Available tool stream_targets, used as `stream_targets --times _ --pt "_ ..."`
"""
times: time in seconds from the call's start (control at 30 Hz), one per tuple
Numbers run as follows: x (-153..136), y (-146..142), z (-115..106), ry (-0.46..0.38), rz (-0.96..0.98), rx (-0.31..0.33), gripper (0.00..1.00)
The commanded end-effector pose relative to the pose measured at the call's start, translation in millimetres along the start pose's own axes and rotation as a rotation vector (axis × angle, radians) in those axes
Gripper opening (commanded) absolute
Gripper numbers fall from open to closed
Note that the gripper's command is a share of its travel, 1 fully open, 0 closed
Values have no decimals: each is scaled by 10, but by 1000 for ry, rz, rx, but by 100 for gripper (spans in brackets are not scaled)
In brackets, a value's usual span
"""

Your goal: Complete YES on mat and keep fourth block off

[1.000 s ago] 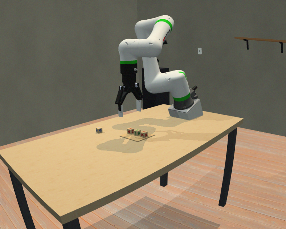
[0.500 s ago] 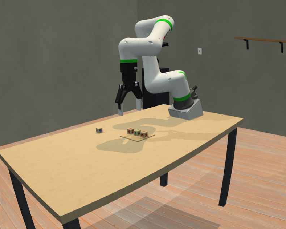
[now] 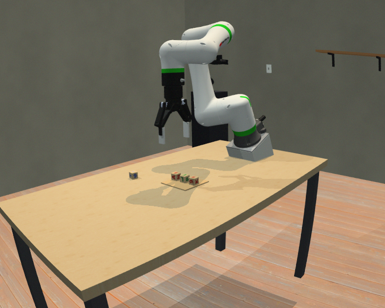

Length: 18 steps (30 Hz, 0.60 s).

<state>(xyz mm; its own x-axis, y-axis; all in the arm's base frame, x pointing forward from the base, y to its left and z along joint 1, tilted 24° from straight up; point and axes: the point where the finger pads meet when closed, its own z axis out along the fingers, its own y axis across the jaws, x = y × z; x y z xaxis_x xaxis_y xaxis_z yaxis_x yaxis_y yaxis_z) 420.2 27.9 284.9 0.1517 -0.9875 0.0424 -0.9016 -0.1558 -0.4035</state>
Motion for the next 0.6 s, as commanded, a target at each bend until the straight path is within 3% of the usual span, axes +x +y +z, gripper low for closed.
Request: stream_targets --times 0.0,0.57 --pt "-3 0 -139 0 0 0 100" --pt "-3 0 -182 0 0 0 100"
